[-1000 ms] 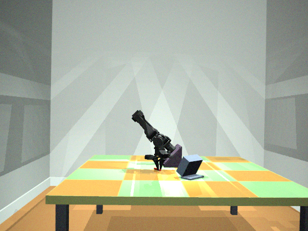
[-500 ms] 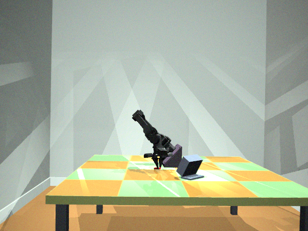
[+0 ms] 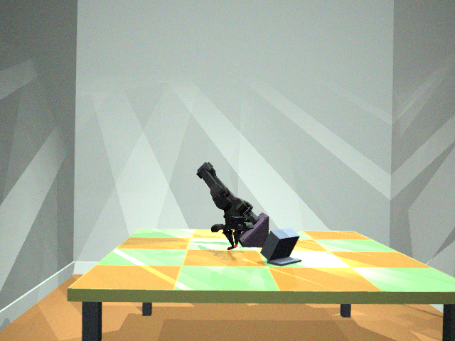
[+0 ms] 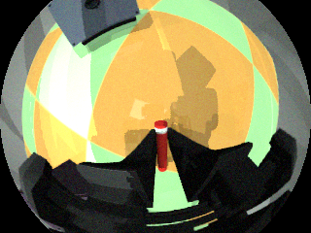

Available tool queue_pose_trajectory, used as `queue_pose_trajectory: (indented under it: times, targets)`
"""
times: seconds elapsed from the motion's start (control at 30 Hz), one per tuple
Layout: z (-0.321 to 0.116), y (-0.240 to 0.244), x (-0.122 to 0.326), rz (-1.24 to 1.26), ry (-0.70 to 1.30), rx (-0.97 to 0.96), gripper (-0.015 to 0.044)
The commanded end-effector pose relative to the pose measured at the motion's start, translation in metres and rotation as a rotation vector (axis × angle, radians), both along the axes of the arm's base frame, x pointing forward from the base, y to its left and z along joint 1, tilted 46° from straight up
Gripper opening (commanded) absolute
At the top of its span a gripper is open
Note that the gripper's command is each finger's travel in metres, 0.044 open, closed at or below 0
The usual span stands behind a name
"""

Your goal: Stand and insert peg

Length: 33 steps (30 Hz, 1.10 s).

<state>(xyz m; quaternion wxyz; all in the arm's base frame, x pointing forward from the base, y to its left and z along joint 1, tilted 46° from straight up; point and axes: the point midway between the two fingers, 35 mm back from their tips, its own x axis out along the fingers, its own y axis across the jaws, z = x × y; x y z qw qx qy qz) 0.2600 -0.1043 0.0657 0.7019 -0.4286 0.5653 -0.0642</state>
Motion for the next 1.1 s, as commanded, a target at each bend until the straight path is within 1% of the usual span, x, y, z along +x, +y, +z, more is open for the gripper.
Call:
queue_pose_trajectory:
  times: [0.0,1.07]
  targets:
    - [-0.001,0.001,-0.004,0.026,-0.011,0.012,0.0049]
    - [0.012,0.004,-0.021,0.214,-0.183,0.122,0.0049]
